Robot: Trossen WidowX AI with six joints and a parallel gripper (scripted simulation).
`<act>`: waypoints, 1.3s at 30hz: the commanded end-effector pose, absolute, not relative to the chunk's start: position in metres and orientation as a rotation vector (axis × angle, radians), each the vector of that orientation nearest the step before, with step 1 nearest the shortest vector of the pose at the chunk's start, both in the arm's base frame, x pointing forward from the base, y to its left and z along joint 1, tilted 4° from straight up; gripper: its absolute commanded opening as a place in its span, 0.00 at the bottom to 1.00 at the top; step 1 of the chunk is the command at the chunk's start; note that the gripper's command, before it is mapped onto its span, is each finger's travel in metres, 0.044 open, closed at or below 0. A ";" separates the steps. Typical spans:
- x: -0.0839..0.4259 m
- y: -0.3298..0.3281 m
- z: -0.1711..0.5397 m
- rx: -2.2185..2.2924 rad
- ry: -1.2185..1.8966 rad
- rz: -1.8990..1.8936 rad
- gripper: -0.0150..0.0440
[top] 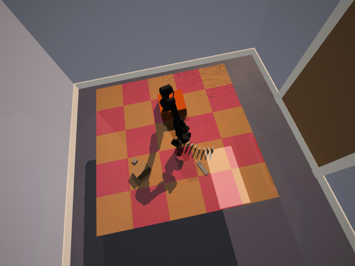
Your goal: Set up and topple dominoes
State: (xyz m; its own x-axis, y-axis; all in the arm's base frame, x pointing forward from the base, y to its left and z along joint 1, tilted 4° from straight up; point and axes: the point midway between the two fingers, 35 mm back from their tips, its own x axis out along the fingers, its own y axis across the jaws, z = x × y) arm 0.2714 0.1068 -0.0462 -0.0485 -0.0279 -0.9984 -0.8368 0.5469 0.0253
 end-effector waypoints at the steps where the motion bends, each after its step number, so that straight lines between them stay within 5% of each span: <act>1: 0.281 0.111 -0.013 -0.781 1.470 0.781 1.00; 7: 0.280 0.111 0.078 -0.780 1.469 0.775 1.00; 13: 0.279 0.110 0.081 -0.780 1.469 0.775 1.00; 30: 0.257 0.077 0.020 0.412 1.559 -0.462 0.25; 39: 0.257 0.076 0.019 0.425 1.556 -0.476 0.25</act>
State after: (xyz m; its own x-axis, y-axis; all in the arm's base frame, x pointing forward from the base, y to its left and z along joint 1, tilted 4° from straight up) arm 0.2635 0.0811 0.0270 -0.0297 -0.0182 -0.9994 0.4138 0.9099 -0.0289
